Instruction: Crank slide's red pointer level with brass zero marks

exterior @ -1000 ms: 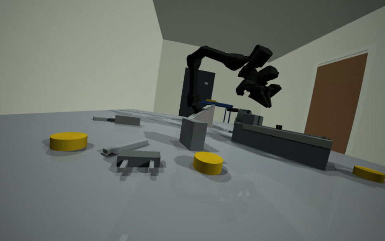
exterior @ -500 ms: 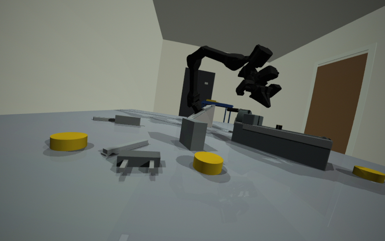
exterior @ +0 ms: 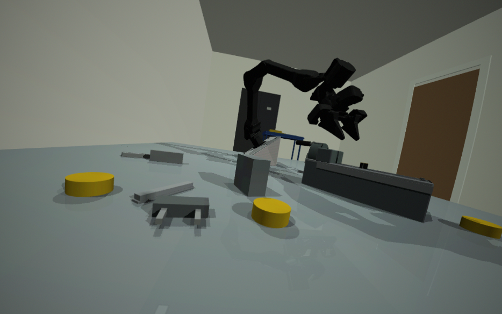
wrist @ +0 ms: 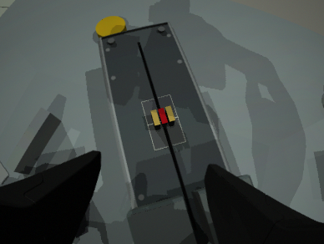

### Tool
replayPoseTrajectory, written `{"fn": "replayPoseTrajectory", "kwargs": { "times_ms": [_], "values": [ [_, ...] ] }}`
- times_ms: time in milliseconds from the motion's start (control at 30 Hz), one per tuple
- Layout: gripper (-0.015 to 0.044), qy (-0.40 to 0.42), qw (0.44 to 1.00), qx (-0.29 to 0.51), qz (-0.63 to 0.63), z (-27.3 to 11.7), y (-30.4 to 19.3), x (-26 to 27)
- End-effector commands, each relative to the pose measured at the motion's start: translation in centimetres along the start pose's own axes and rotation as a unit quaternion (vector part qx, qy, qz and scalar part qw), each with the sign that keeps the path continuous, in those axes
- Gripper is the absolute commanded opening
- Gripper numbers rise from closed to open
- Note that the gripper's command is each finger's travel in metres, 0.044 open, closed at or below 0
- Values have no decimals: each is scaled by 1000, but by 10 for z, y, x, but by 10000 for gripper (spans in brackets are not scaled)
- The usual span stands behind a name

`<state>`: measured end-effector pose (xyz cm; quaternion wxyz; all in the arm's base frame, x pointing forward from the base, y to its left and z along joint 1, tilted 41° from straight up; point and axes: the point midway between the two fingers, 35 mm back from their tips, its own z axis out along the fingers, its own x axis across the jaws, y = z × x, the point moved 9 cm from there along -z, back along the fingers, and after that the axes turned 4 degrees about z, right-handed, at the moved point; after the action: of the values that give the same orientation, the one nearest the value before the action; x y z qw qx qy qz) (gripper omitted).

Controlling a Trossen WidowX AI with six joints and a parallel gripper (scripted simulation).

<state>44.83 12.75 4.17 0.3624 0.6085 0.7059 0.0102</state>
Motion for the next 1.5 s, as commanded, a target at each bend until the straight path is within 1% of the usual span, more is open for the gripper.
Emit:
{"fn": "replayPoseTrajectory", "kwargs": {
  "times_ms": [0,100,133,700,1300,1467],
  "values": [
    [368,0,1000,0,0,0,0,0],
    [440,0,1000,0,0,0,0,0],
    [440,0,1000,0,0,0,0,0],
    [0,0,1000,0,0,0,0,0],
    [0,0,1000,0,0,0,0,0],
    [131,0,1000,0,0,0,0,0]
  ]
}}
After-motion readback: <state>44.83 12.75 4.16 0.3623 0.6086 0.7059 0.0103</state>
